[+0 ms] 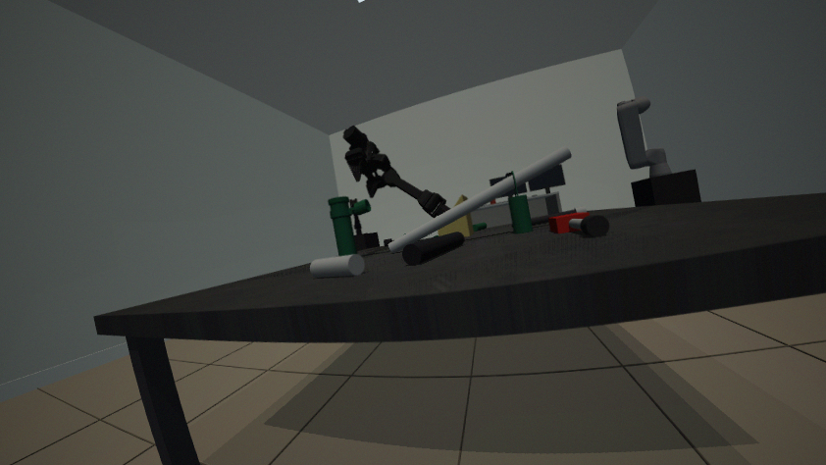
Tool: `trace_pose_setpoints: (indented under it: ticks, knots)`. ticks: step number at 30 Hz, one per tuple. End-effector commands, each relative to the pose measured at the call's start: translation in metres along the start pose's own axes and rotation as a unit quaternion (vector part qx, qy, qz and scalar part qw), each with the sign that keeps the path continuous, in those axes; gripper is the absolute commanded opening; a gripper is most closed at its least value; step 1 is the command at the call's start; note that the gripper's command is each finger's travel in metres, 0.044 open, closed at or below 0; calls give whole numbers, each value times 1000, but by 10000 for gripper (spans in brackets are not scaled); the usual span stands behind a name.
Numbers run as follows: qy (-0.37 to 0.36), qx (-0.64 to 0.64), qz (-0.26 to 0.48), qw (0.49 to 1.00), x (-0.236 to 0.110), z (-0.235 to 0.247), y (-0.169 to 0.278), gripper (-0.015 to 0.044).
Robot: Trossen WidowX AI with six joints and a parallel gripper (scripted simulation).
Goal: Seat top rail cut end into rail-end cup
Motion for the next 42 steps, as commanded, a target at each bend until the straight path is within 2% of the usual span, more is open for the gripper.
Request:
trace_pose_setpoints:
  ticks: [1,5,10,42]
  knots:
    - [1,-33,-6,999,0,2,2,440]
    - [1,-33,-6,999,2,3,2,440]
    - [2,-33,-6,999,24,15,6,440]
    - [2,-32,-6,999,68,14,5,440]
Point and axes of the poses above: the point midway between the two fingers, 35 mm back from their tips, its own x axis out along the fingers, its own z axis across the jaws, y = z × x, the point moved 2 cm from there along -x, back along the fingers, and after that the axes turned 13 degrees about x, right-handed, at the moved point
